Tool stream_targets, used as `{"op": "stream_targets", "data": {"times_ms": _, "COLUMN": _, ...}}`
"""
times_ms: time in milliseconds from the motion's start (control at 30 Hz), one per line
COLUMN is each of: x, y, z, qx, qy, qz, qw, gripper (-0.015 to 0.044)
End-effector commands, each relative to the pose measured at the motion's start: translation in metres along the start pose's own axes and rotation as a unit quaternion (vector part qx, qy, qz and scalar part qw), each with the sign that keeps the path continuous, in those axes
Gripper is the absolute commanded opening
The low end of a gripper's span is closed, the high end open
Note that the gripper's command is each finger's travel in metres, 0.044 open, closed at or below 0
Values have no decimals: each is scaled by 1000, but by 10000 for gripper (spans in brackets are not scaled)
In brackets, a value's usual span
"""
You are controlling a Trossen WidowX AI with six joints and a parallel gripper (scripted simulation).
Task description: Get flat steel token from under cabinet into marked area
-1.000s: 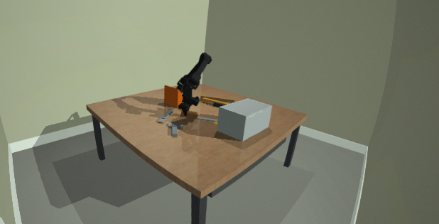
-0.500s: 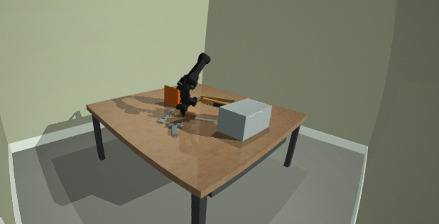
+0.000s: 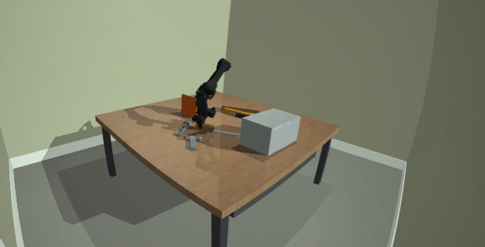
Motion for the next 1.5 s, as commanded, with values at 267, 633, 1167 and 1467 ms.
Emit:
{"op": "stream_targets", "data": {"times_ms": 267, "x": -2, "y": -6, "z": 2, "qx": -4, "qy": -1, "qz": -21, "qw": 1000, "gripper": 0}}
{"op": "stream_targets", "data": {"times_ms": 633, "x": -2, "y": -6, "z": 2, "qx": -4, "qy": -1, "qz": -65, "qw": 998, "gripper": 0}}
{"op": "stream_targets", "data": {"times_ms": 1167, "x": -3, "y": -5, "z": 1, "qx": -3, "qy": 1, "qz": -73, "qw": 997, "gripper": 200}}
{"op": "stream_targets", "data": {"times_ms": 1467, "x": -3, "y": -5, "z": 0, "qx": -4, "qy": -1, "qz": -73, "qw": 997, "gripper": 270}}
Point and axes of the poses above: the point midway between the two fingers, 35 mm back from their tips, its own z axis back along the fingers, its own y axis across the jaws, x = y × z, the point moved 5 cm from there along z, back along the fingers, and after that the axes turned 2 degrees about -z, right-handed, at the moved point
